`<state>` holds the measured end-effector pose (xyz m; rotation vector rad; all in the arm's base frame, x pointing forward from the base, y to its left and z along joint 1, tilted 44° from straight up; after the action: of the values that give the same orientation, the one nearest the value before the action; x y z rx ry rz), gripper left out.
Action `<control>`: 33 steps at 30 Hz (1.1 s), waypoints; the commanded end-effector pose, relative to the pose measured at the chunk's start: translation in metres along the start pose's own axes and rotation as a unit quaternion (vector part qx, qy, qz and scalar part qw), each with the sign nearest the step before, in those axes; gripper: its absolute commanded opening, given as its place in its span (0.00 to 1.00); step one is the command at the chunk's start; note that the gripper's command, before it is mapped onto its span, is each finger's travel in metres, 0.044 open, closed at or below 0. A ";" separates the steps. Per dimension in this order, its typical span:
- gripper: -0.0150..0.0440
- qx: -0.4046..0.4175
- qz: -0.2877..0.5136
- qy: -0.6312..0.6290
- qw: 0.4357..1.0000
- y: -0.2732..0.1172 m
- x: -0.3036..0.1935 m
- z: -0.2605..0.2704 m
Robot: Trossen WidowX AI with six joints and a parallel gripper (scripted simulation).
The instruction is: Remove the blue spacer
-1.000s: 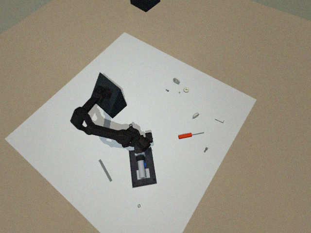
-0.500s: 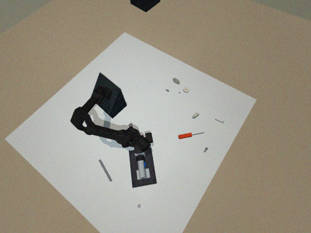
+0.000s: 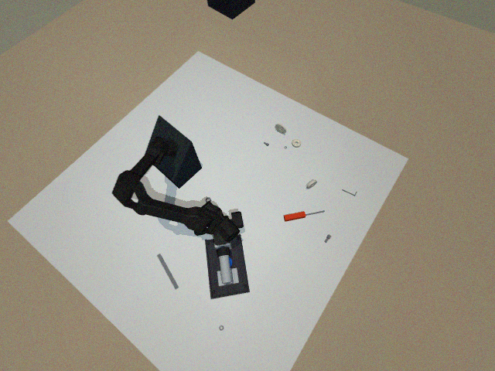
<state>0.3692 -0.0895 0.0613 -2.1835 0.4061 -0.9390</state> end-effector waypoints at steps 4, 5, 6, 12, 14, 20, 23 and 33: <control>0.25 -0.001 -0.005 0.002 1.000 -0.001 0.004 0.000; 0.25 -0.001 -0.005 0.002 1.000 -0.001 0.004 0.000; 0.25 -0.001 -0.005 0.002 1.000 -0.001 0.004 0.000; 0.25 -0.001 -0.005 0.002 1.000 -0.001 0.004 0.000; 0.25 -0.001 -0.005 0.002 1.000 -0.001 0.005 0.000; 0.25 -0.001 -0.005 0.002 1.000 -0.001 0.005 0.000; 0.25 -0.001 -0.005 0.002 1.000 -0.001 0.005 0.000; 0.25 -0.001 -0.005 0.002 1.000 -0.001 0.006 0.001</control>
<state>0.3713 -0.0908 0.0626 -2.1834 0.4060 -0.9388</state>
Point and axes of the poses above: the point midway between the two fingers, 35 mm back from their tips, its own y axis out along the fingers, its own z axis across the jaws, x = y × z, the point moved 7 cm from there along -y, back along the fingers, and after that the axes turned 7 degrees about y, right-handed, at the moved point
